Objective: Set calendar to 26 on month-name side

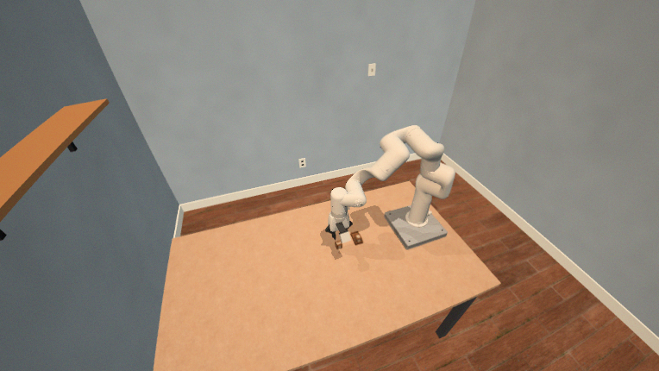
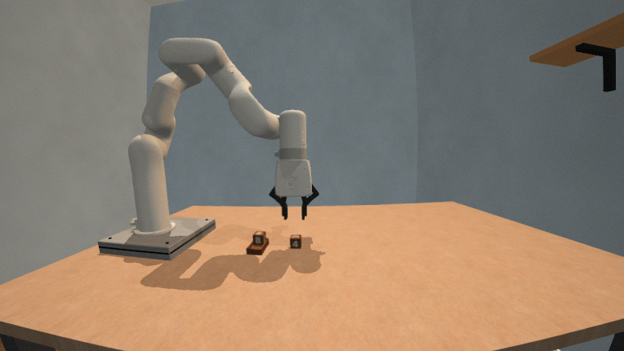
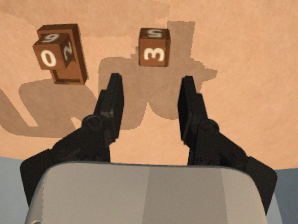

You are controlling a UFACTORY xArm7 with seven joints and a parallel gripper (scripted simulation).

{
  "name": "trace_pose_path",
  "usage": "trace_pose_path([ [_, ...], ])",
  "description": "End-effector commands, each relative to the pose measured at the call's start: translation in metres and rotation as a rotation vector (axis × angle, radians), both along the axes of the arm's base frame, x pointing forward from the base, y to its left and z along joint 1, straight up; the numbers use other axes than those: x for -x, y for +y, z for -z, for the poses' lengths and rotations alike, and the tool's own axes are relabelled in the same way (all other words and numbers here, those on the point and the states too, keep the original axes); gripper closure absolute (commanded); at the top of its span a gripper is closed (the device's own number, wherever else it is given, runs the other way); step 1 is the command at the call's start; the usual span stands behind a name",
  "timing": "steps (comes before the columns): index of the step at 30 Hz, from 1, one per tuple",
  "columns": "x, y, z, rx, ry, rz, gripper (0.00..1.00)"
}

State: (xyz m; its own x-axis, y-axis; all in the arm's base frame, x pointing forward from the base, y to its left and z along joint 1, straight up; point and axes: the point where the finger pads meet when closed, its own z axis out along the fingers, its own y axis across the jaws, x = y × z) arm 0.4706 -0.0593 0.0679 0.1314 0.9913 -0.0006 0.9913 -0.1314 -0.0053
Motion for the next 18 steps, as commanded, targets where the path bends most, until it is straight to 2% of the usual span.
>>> trace_pose_path([
  [1, -0.001, 0.000, 0.001, 0.000, -0.004, 0.000, 0.51],
  [18, -0.001, -0.001, 0.022, 0.000, -0.004, 0.000, 0.51],
])
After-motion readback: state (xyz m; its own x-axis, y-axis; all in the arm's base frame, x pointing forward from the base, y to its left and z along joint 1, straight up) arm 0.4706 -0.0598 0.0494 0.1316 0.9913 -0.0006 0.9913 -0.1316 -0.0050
